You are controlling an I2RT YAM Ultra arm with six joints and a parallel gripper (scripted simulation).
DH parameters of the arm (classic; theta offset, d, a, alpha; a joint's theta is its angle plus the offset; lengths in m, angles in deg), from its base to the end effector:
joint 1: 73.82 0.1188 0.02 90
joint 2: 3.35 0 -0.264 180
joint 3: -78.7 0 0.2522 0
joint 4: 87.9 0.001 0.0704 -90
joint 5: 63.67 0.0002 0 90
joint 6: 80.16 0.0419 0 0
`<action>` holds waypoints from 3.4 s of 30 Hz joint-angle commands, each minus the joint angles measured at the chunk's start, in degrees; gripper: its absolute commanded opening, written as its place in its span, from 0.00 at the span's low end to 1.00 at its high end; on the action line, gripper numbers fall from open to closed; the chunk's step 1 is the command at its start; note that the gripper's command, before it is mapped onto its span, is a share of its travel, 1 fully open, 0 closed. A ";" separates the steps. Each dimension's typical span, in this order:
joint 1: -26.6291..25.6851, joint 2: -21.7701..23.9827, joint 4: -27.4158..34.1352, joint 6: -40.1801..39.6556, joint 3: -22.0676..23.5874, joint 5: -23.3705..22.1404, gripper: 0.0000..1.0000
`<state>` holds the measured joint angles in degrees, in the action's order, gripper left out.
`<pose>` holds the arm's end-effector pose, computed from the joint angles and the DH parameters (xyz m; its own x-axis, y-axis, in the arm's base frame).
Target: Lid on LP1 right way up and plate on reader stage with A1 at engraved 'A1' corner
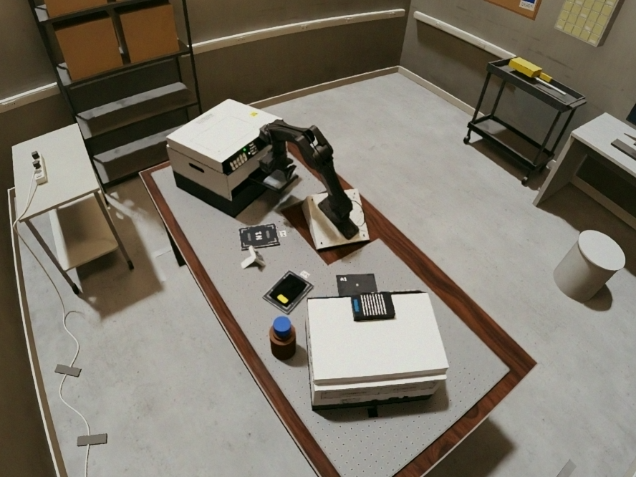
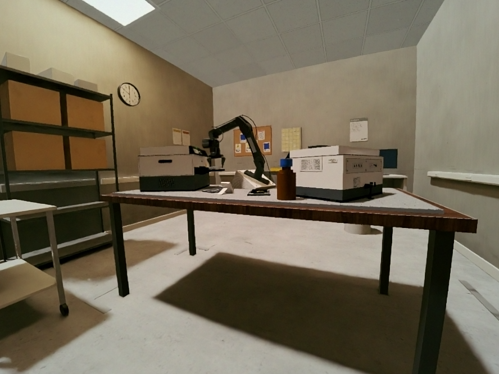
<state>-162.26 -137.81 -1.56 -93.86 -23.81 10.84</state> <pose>0.0222 -0.3658 0.0763 -0.9336 -0.1110 -0.3407 -0.2523 0.8789 0.4048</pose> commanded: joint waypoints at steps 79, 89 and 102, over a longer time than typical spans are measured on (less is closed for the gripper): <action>-0.56 2.22 -0.79 0.65 -0.24 -1.11 1.00; -1.06 2.47 1.46 -0.38 -2.18 -0.88 1.00; -1.63 2.43 4.85 -0.90 -5.46 -0.09 1.00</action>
<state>-162.65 -137.24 1.15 -94.02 -26.67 10.71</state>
